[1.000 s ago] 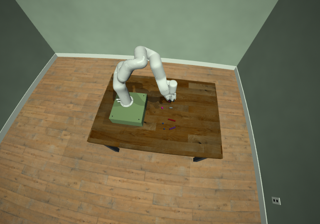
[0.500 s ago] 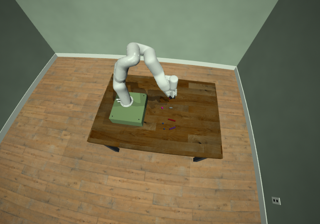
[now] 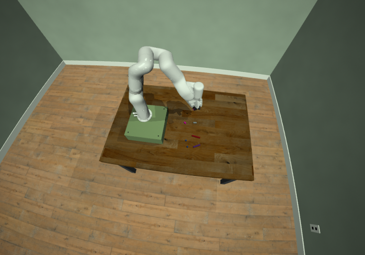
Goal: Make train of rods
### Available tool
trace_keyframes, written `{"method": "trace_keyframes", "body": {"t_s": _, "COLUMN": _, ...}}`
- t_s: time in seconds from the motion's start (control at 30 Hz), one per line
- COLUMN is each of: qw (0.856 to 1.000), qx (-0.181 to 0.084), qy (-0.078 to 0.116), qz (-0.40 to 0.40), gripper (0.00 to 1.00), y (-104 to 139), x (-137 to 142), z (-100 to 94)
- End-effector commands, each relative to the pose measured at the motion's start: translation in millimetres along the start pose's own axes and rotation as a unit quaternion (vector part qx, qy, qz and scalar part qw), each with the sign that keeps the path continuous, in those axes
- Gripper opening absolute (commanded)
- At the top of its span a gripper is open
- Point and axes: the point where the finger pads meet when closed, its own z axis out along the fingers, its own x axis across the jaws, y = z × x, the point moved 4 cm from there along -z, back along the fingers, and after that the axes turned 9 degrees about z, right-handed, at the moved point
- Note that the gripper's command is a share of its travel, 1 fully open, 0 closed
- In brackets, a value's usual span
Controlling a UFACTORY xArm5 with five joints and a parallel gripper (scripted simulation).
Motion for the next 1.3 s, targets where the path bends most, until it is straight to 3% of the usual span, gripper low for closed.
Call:
{"method": "trace_keyframes", "body": {"t_s": 0.0, "qw": 1.0, "qx": -0.002, "qy": -0.001, "qz": 0.0, "gripper": 0.04, "y": 2, "x": 0, "z": -1.7}}
{"method": "trace_keyframes", "body": {"t_s": 0.17, "qw": 1.0, "qx": -0.002, "qy": -0.001, "qz": 0.008, "gripper": 0.04, "y": 1, "x": -1, "z": -1.8}}
{"method": "trace_keyframes", "body": {"t_s": 0.3, "qw": 0.997, "qx": -0.003, "qy": 0.0, "qz": 0.078, "gripper": 0.04, "y": -9, "x": -10, "z": -2.3}}
{"method": "trace_keyframes", "body": {"t_s": 0.47, "qw": 0.981, "qx": -0.003, "qy": 0.0, "qz": 0.194, "gripper": 0.04, "y": -24, "x": -23, "z": -3.1}}
{"method": "trace_keyframes", "body": {"t_s": 0.6, "qw": 0.96, "qx": -0.003, "qy": 0.0, "qz": 0.28, "gripper": 0.04, "y": -36, "x": -32, "z": -3.5}}
{"method": "trace_keyframes", "body": {"t_s": 0.67, "qw": 0.96, "qx": -0.003, "qy": 0.0, "qz": 0.28, "gripper": 0.04, "y": -36, "x": -32, "z": -3.5}}
{"method": "trace_keyframes", "body": {"t_s": 0.7, "qw": 0.945, "qx": -0.004, "qy": 0.0, "qz": 0.328, "gripper": 0.04, "y": -43, "x": -36, "z": -3.7}}
{"method": "trace_keyframes", "body": {"t_s": 0.8, "qw": 0.924, "qx": -0.004, "qy": 0.001, "qz": 0.382, "gripper": 0.04, "y": -51, "x": -42, "z": -3.8}}
{"method": "trace_keyframes", "body": {"t_s": 0.93, "qw": 0.886, "qx": -0.004, "qy": 0.001, "qz": 0.463, "gripper": 0.04, "y": -64, "x": -49, "z": -4.0}}
{"method": "trace_keyframes", "body": {"t_s": 1.17, "qw": 0.804, "qx": -0.004, "qy": 0.002, "qz": 0.594, "gripper": 0.04, "y": -86, "x": -61, "z": -3.9}}
{"method": "trace_keyframes", "body": {"t_s": 1.23, "qw": 0.804, "qx": -0.004, "qy": 0.002, "qz": 0.594, "gripper": 0.04, "y": -86, "x": -61, "z": -3.9}}
{"method": "trace_keyframes", "body": {"t_s": 1.27, "qw": 0.784, "qx": -0.004, "qy": 0.002, "qz": 0.62, "gripper": 0.04, "y": -91, "x": -63, "z": -3.8}}
